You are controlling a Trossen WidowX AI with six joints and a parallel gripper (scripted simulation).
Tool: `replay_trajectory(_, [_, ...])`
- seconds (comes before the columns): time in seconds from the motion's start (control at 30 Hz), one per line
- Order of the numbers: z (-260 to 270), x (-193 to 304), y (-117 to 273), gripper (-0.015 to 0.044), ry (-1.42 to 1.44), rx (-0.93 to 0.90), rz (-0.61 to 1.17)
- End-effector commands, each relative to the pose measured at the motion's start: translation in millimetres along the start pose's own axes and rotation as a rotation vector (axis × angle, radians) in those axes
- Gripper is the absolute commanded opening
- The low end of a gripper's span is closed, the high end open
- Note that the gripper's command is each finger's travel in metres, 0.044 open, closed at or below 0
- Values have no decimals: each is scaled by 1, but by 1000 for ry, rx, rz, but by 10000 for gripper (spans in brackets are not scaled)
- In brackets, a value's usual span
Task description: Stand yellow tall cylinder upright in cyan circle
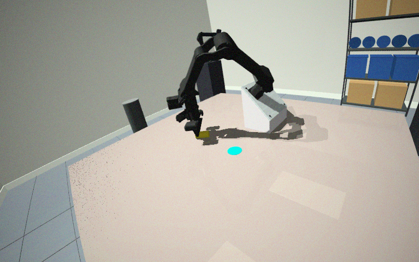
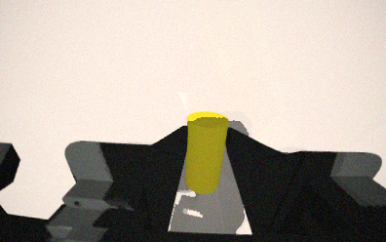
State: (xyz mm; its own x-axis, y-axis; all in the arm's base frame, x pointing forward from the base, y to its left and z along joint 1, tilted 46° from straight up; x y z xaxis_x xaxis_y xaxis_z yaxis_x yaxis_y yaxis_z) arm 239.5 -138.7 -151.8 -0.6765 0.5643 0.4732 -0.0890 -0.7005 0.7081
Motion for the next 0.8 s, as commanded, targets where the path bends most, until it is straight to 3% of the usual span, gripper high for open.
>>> replay_trajectory(0.0, [1,-2,8,105,-6,-6,-20])
replay_trajectory(0.77, [2,-5,43,105,-8,-1,-26])
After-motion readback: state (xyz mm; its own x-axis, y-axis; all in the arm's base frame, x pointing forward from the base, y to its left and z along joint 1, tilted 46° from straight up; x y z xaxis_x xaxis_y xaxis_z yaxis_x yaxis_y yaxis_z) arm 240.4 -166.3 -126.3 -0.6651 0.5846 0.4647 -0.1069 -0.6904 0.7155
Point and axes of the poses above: the point midway between the two fingers, 35 mm back from their tips, its own y axis back along the fingers, its own z axis across the jaws, x = y × z, the point moved 9 cm from there along y, back along the fingers, and after that the axes turned 6 degrees about y, right-handed, at the moved point
